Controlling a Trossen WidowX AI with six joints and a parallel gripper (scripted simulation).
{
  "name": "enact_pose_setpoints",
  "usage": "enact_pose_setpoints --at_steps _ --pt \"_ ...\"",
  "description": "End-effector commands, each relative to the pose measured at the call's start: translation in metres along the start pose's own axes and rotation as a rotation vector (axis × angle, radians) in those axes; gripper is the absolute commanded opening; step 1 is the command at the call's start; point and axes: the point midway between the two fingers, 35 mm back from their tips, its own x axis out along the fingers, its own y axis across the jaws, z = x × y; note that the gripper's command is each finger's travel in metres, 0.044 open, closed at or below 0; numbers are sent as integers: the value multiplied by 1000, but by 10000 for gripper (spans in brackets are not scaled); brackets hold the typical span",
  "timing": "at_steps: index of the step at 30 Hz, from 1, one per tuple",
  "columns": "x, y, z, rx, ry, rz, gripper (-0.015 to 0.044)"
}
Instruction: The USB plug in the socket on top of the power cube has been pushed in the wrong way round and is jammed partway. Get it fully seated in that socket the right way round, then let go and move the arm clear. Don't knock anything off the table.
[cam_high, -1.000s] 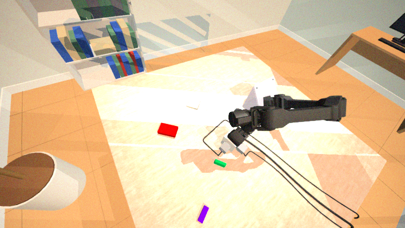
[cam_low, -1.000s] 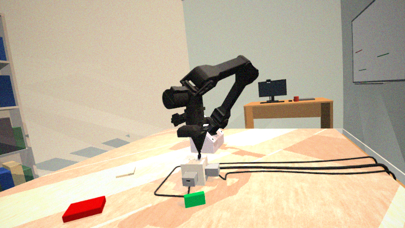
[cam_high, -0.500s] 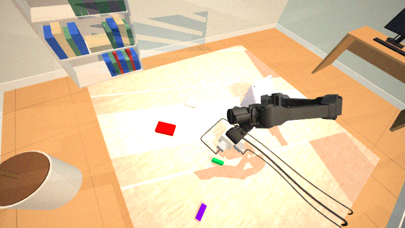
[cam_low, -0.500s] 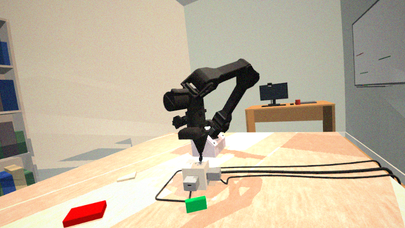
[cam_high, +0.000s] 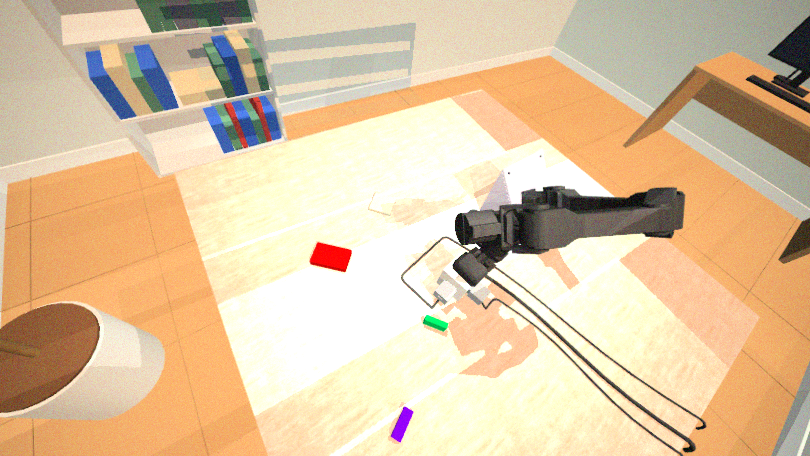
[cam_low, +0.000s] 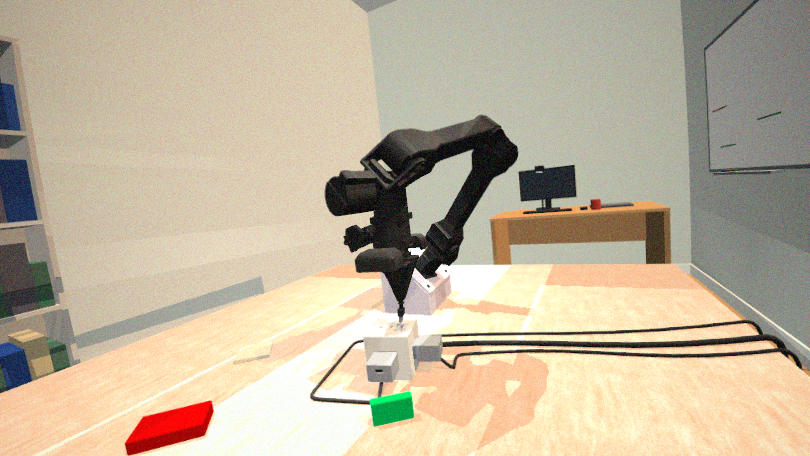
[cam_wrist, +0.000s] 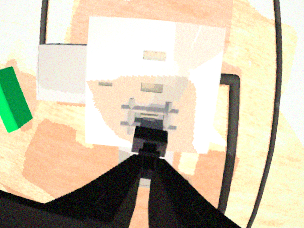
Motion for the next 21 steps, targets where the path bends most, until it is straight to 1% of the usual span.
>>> enact_pose_setpoints --at_steps 1,21 --pt "-4 1 0 -6 -4 2 0" --pt "-13 1 0 -18 -2 1 0"
